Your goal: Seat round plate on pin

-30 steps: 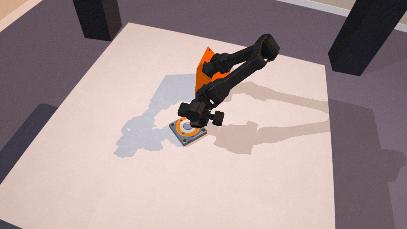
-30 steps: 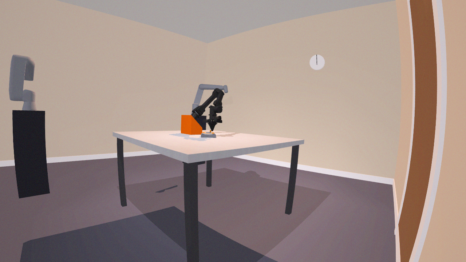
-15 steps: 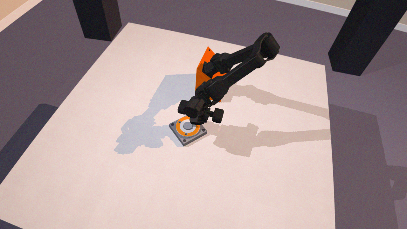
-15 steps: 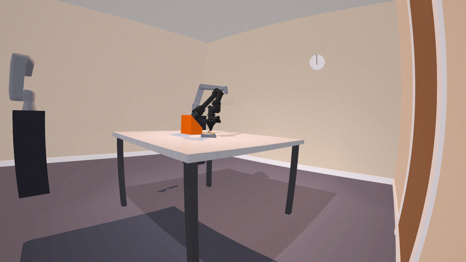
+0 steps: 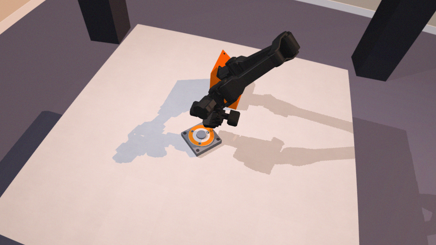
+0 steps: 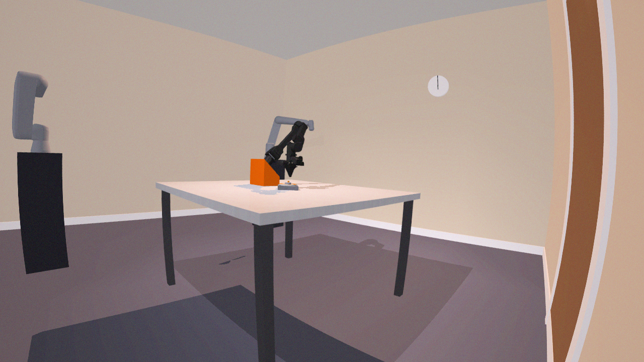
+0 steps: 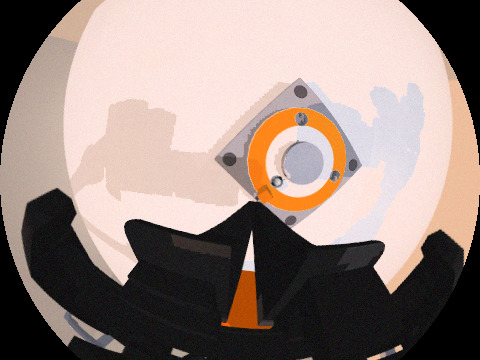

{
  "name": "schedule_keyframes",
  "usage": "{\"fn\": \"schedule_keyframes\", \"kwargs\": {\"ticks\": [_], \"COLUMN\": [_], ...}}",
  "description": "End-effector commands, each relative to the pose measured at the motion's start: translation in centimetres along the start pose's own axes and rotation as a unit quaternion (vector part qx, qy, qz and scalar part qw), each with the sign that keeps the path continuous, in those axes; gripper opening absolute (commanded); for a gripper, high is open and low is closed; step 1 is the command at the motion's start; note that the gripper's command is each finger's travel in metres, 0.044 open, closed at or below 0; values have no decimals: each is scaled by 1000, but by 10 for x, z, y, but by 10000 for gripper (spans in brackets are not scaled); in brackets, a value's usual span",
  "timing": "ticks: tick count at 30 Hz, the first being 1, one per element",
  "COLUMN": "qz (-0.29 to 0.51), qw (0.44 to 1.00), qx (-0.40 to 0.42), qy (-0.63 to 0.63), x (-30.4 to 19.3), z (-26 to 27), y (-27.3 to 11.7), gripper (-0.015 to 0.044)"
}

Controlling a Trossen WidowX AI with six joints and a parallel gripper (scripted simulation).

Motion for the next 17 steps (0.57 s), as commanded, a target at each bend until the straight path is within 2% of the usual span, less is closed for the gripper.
{"fn": "schedule_keyframes", "kwargs": {"ticks": [1, 17], "qz": [0, -3], "qw": [1000, 1000], "qx": [-3, -1], "qy": [-3, -1], "x": [0, 1], "z": [0, 0], "y": [-19, -15], "gripper": [0, 0]}}
Point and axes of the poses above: the point midway between the two fingers, 35 mm back from their tips, its own y axis out along the fingers, its own z axis across the jaws, x = y × z, the point moved 7 cm from there along -y, back along the fingers, and after that the axes turned 12 degrees about -y, right-handed, at the moved point
